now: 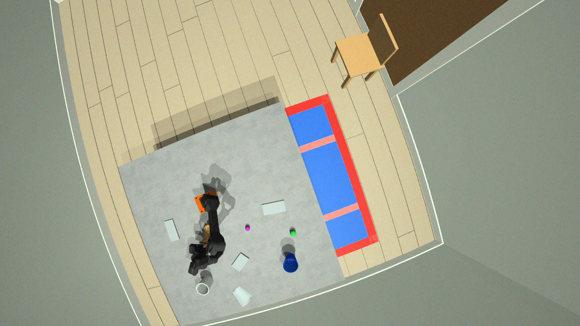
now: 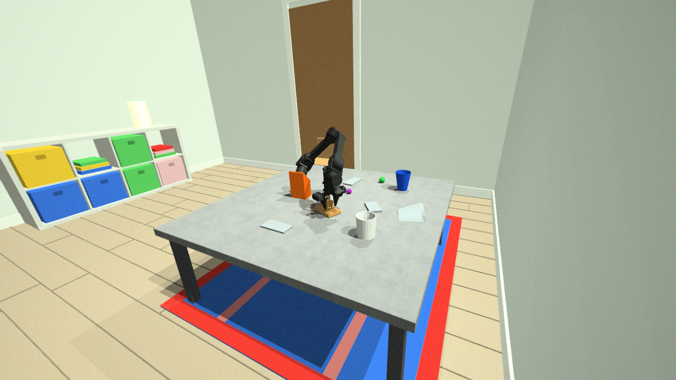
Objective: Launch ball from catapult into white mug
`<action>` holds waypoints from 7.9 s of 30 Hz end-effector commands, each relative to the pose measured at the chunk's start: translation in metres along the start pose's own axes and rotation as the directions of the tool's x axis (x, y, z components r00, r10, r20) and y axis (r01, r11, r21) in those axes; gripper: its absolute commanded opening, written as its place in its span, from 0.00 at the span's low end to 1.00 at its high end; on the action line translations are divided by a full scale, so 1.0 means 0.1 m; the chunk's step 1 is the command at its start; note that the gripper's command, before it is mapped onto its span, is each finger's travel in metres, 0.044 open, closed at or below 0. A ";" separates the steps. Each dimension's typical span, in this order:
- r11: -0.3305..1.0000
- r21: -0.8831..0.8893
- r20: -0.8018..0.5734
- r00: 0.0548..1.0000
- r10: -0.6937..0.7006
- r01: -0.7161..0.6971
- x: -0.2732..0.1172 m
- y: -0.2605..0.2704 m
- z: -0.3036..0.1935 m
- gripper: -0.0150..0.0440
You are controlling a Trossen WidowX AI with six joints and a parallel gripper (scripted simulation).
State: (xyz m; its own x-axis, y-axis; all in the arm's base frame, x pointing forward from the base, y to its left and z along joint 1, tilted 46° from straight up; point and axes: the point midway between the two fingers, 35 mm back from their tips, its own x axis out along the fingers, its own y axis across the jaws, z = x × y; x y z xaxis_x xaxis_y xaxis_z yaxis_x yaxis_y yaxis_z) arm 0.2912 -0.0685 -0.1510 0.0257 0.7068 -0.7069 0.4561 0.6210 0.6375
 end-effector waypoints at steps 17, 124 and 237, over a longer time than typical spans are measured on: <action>1.000 0.001 0.001 1.000 -0.003 0.003 -0.51 -0.01 0.00 0.25; 1.000 0.010 -0.004 1.000 0.005 -0.005 -0.11 -0.02 0.00 1.00; 1.000 0.006 0.030 1.000 -0.005 0.005 -1.46 -0.05 0.03 1.00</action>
State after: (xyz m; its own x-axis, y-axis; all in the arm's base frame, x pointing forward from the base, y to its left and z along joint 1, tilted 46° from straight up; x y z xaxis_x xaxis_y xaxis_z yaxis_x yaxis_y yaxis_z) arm 0.2883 -0.1528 -0.0719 0.0230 0.7123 -0.7015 0.4704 0.6115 0.6363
